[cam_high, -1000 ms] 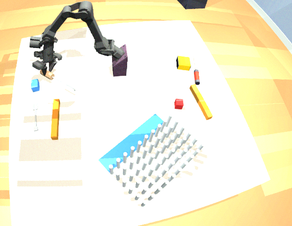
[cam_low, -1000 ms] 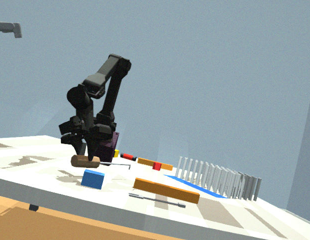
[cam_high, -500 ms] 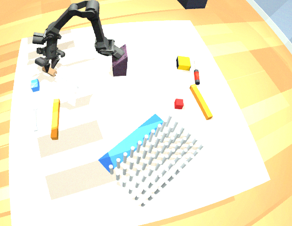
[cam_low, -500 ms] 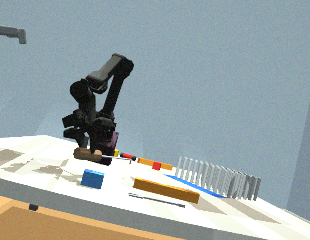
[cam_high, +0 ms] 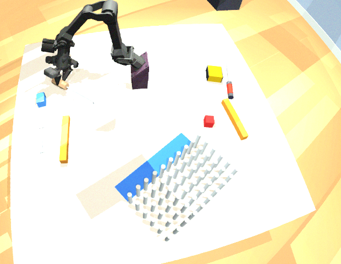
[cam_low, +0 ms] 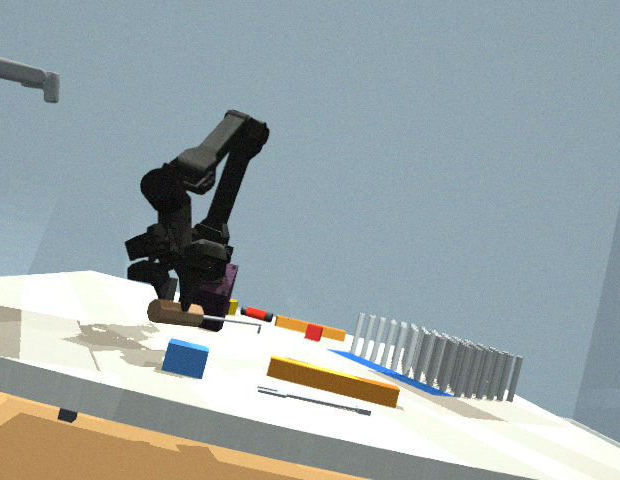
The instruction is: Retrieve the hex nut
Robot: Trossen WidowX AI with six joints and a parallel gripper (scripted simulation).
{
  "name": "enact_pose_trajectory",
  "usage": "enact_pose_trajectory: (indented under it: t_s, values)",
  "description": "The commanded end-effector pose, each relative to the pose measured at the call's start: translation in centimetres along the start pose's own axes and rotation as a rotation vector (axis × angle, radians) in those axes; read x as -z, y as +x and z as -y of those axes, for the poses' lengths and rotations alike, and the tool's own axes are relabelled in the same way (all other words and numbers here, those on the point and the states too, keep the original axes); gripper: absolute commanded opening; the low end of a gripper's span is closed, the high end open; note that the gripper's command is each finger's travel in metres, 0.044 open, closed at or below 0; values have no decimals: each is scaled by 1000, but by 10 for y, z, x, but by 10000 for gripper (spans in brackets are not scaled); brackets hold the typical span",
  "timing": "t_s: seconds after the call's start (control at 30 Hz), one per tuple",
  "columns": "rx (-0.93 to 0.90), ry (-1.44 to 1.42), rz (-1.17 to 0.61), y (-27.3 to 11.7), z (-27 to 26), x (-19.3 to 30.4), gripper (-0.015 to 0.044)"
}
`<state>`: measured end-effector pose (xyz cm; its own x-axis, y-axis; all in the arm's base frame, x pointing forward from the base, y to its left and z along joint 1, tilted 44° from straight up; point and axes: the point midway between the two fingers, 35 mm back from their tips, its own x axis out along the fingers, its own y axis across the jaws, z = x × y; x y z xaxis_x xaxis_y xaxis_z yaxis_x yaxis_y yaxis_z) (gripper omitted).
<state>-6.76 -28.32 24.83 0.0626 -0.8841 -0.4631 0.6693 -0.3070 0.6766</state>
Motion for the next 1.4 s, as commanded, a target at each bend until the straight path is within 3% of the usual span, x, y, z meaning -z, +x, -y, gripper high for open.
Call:
enact_pose_trajectory:
  t_s: [0.0,0.87,1.37]
  values:
    - [4,4,-8,9,5,1,0]
    - [-2,-6,4,48,20,0,0]
    - [-35,-15,16,49,21,0,0]
